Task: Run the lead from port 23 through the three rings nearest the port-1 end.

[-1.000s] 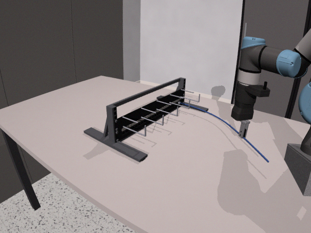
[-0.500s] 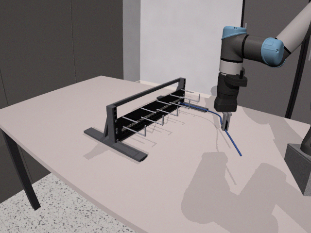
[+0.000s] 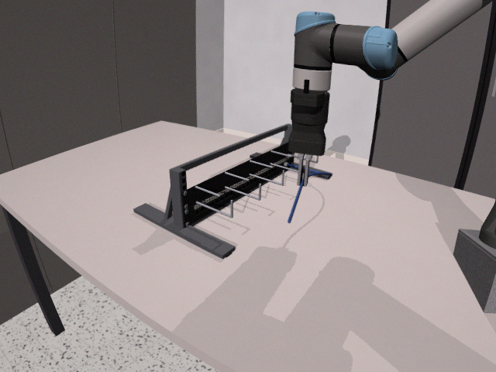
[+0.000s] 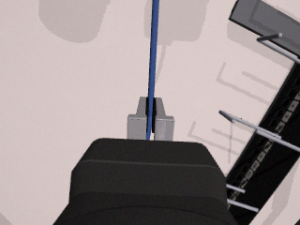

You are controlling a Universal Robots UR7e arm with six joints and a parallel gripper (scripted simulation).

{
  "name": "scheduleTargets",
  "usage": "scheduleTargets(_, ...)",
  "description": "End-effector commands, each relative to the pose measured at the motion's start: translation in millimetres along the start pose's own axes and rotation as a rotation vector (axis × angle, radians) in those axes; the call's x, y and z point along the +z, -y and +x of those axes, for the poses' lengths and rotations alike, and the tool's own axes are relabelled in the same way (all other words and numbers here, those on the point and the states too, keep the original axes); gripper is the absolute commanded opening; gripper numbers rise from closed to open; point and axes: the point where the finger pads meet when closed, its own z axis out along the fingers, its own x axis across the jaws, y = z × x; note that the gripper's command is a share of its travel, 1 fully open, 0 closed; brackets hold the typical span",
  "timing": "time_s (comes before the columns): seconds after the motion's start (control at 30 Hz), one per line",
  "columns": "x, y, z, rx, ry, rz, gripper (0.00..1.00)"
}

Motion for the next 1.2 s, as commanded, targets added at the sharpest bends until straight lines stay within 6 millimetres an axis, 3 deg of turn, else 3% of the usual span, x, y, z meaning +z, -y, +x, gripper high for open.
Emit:
scheduleTargets(0.0,-18.4,9.9,47.3,0.129,-0.003,-0.001,0.00)
scheduleTargets(0.27,-37.9,20.2,99.1,0.271,-0.003,-0.001,0.00)
scheduleTargets(0.5,-44.5,23.8,116.6,0.319,-0.003,-0.001,0.00)
scheduleTargets(1.17,-47.9,25.9,125.4,0.344,-0.003,-0.001,0.00)
